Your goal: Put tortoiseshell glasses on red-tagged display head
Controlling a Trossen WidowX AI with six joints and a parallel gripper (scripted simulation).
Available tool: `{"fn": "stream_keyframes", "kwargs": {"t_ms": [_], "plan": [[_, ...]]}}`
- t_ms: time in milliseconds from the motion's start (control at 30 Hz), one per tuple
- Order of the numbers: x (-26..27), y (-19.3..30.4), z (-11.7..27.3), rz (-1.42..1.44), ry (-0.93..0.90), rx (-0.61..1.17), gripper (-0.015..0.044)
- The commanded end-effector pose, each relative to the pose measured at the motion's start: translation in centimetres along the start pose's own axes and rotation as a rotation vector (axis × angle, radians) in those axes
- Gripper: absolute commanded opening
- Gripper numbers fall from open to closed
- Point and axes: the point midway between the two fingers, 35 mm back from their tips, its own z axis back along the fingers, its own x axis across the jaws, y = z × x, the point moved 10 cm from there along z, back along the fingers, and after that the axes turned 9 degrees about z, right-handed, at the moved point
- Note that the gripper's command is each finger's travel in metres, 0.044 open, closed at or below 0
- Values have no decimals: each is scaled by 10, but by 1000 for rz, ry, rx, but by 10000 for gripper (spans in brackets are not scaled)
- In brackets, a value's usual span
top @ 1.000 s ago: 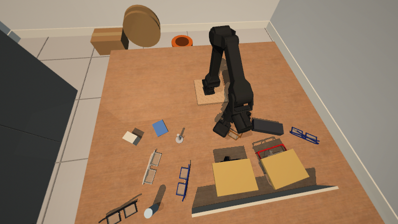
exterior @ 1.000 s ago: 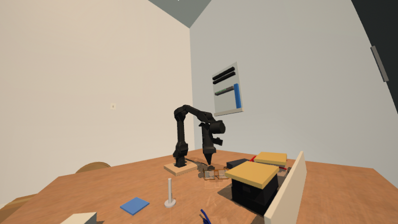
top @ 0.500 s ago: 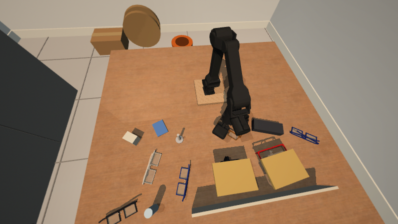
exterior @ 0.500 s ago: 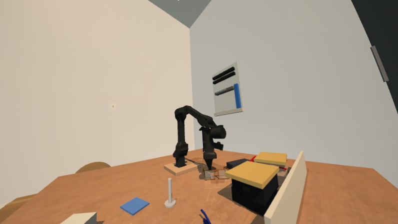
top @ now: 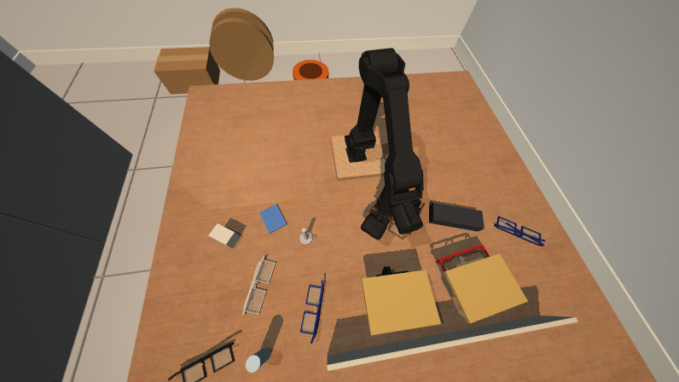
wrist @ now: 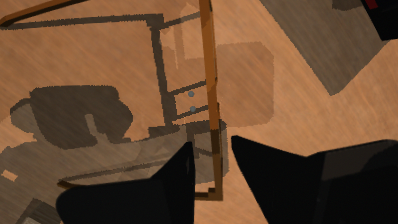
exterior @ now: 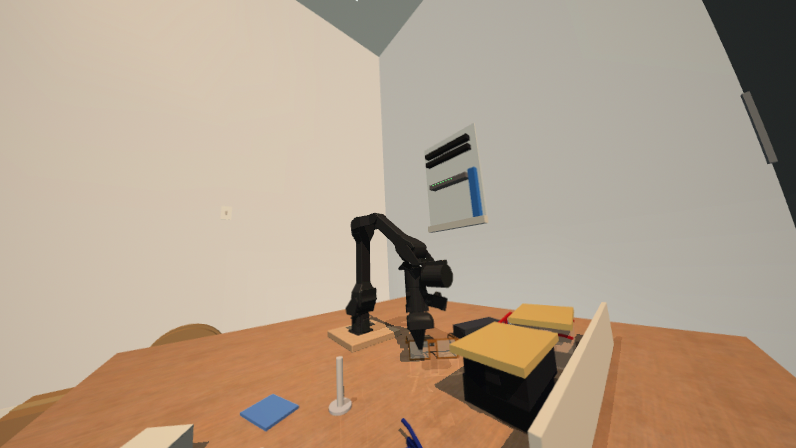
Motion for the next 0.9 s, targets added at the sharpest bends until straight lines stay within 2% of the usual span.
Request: {"fn": "stream_keyframes", "kwargs": {"t_ms": [0, 133, 167, 733, 867], "plan": [[2, 2, -7, -6, -5, 7, 140], [2, 2, -8, -6, -5, 7, 140], [1, 1, -6, 0, -2, 2, 114], [1, 1, -6, 0, -2, 2, 0], [1, 0, -5, 0, -2, 2, 0]]}}
